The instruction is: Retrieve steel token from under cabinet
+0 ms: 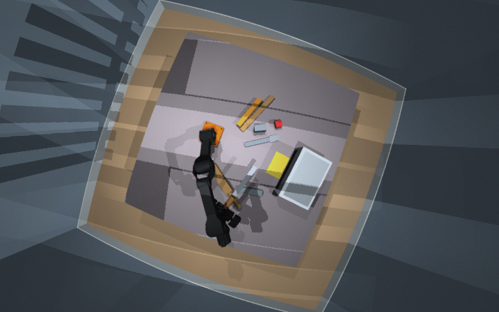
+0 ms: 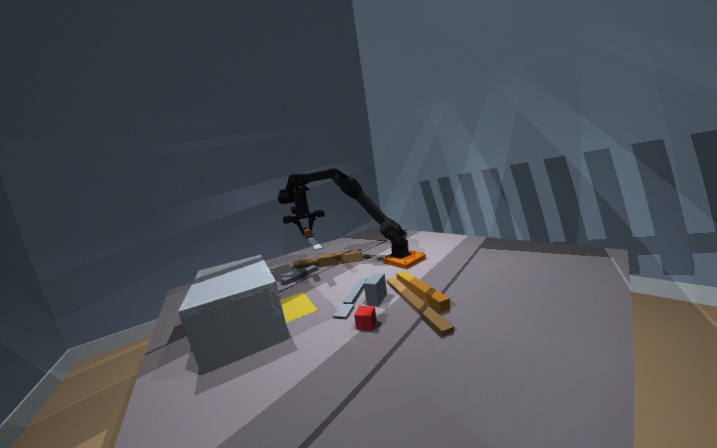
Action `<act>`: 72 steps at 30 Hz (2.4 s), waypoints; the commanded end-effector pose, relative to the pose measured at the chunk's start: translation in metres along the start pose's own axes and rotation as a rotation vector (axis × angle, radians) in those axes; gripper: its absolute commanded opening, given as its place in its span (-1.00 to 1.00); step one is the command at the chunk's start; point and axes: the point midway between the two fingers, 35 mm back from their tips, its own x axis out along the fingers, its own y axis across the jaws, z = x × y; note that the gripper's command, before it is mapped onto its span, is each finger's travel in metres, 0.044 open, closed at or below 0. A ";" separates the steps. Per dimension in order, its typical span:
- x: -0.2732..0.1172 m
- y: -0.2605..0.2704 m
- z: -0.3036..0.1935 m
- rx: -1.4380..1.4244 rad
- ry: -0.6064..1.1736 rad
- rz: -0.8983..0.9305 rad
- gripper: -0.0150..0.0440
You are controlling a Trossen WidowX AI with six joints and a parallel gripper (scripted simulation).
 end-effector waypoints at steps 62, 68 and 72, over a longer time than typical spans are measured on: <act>-0.001 0.000 0.000 0.520 0.005 0.000 -0.49; -0.001 0.000 0.001 0.567 0.005 -0.001 -0.49; -0.001 -0.001 0.001 0.599 0.005 -0.001 -0.49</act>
